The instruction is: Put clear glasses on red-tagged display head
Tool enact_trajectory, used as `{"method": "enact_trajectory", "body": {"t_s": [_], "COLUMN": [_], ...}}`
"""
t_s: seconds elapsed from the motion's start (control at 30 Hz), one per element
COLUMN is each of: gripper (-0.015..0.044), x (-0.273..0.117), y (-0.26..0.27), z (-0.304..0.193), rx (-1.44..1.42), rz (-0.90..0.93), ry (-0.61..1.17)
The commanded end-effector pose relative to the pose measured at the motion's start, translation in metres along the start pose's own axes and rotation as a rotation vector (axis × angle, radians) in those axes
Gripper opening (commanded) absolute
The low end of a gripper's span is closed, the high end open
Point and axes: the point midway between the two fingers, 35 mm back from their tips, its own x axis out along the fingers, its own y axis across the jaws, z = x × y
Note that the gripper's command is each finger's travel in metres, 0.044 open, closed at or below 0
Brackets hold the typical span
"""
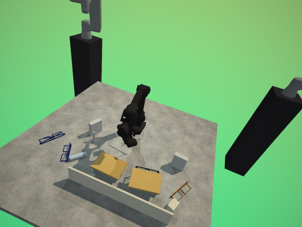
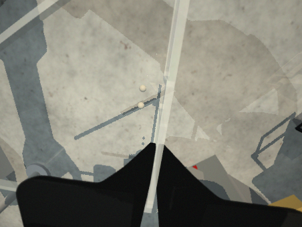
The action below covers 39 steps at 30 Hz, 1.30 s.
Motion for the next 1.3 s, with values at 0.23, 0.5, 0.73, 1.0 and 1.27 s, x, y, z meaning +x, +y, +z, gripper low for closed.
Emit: {"method": "enact_trajectory", "body": {"t_s": [0.23,0.5,0.73,1.0,1.27], "gripper": [0.0000,0.0000,0.0000,0.0000,0.0000], "x": [-0.007,-0.007,-0.007,-0.007,-0.007], "y": [0.004,0.011,0.017,0.024,0.032], "z": [-0.004,-0.013,-0.020,-0.028,-0.036], "rx": [0.176,0.490,0.765,1.079,1.393], "rz": [0.000,0.000,0.000,-0.001,-0.002], "ry": [0.005,0.006,0.007,0.008,0.009]}}
